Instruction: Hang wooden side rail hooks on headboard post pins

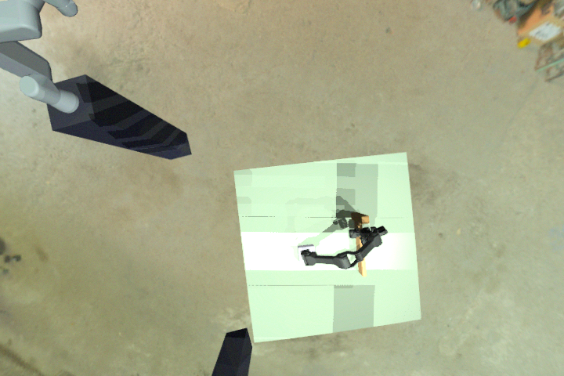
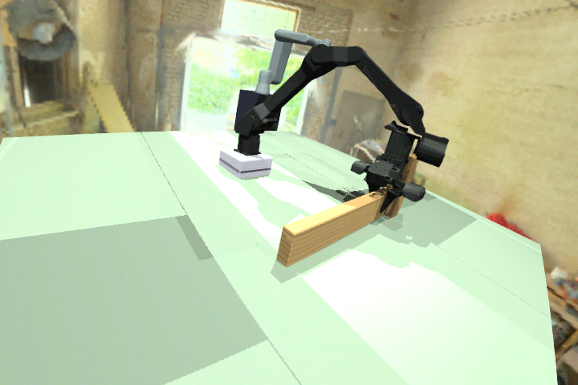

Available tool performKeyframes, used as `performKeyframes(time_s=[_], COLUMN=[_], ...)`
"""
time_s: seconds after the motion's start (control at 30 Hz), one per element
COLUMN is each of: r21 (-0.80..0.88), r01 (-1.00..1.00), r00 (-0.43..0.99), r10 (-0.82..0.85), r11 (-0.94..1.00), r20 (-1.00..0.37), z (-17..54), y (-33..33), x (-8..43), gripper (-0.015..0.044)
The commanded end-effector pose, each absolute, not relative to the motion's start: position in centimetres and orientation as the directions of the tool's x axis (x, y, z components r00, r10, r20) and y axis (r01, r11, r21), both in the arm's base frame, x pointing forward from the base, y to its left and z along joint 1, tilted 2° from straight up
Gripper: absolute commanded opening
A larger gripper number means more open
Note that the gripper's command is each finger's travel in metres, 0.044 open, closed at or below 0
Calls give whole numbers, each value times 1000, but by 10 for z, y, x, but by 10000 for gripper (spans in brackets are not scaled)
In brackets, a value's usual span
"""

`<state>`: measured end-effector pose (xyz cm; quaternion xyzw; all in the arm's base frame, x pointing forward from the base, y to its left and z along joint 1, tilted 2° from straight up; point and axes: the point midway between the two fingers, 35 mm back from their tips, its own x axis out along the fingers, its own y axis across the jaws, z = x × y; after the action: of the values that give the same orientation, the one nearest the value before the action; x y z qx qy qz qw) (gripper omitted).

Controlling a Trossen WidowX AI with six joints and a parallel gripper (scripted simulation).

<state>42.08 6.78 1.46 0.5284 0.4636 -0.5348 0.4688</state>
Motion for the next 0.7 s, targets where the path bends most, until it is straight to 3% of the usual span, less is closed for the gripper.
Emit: performKeyframes(time_s=[0.0, 0.67], r21=[3, 3], r01=[991, 991], r00=[2, 2], r10=[-6, -6], r11=[-132, -132], r20=[-1000, -1000], z=[15, 11], y=[69, 69], x=[422, 422], gripper=[0, 0])
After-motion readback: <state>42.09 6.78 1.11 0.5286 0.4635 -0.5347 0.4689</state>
